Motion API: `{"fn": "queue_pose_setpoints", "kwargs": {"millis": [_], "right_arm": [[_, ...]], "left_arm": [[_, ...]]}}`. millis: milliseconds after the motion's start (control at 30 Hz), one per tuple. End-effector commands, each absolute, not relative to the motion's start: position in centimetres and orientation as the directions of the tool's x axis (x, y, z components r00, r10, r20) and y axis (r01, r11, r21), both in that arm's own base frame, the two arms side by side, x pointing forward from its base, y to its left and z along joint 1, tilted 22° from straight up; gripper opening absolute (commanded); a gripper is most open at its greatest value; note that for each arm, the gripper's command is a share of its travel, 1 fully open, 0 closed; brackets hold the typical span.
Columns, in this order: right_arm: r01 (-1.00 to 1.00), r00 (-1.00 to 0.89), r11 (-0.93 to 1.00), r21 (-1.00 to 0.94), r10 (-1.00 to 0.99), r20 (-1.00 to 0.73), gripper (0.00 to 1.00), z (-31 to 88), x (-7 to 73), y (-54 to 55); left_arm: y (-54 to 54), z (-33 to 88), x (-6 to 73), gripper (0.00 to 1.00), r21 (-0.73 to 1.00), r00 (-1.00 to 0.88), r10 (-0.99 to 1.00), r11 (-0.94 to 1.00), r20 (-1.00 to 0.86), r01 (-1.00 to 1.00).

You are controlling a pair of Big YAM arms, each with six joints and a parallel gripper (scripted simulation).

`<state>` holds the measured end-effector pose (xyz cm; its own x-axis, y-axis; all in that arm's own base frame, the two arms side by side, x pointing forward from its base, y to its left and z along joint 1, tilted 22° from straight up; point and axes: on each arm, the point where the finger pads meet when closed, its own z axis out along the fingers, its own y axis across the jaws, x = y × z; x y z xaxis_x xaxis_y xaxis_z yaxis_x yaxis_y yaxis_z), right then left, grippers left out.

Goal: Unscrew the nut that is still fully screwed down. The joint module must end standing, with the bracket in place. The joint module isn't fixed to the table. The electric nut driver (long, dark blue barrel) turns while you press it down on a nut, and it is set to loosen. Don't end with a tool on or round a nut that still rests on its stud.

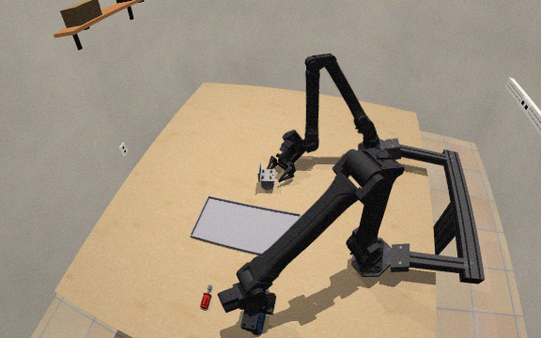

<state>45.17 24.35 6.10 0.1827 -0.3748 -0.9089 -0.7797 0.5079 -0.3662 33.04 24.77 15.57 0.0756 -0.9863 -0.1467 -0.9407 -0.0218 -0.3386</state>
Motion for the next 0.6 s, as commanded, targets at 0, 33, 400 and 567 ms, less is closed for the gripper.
{"fn": "queue_pose_setpoints", "kwargs": {"millis": [0,33,400,567], "right_arm": [[-0.764,0.207,0.516,-0.388,-0.373,-0.904,0.86,7.1,45.3,23.6],[-0.774,0.196,0.509,-0.376,-0.371,-0.908,0.86,6.6,45.3,24.2],[-0.769,0.197,0.513,-0.382,-0.379,-0.904,0.86,6.7,44.4,22.5],[-0.765,0.205,0.516,-0.387,-0.374,-0.904,0.86,7.4,44.0,22.0]], "left_arm": [[25.3,16.9,33.6,0.65,-0.361,0.079,-0.984,-0.015,-0.162,-0.932],[25.3,16.9,33.6,0.65,-0.361,0.079,-0.984,-0.015,-0.162,-0.932],[25.3,16.9,33.6,0.65,-0.361,0.079,-0.984,-0.015,-0.162,-0.932],[25.3,16.9,33.6,0.65,-0.361,0.079,-0.984,-0.015,-0.162,-0.932]]}}
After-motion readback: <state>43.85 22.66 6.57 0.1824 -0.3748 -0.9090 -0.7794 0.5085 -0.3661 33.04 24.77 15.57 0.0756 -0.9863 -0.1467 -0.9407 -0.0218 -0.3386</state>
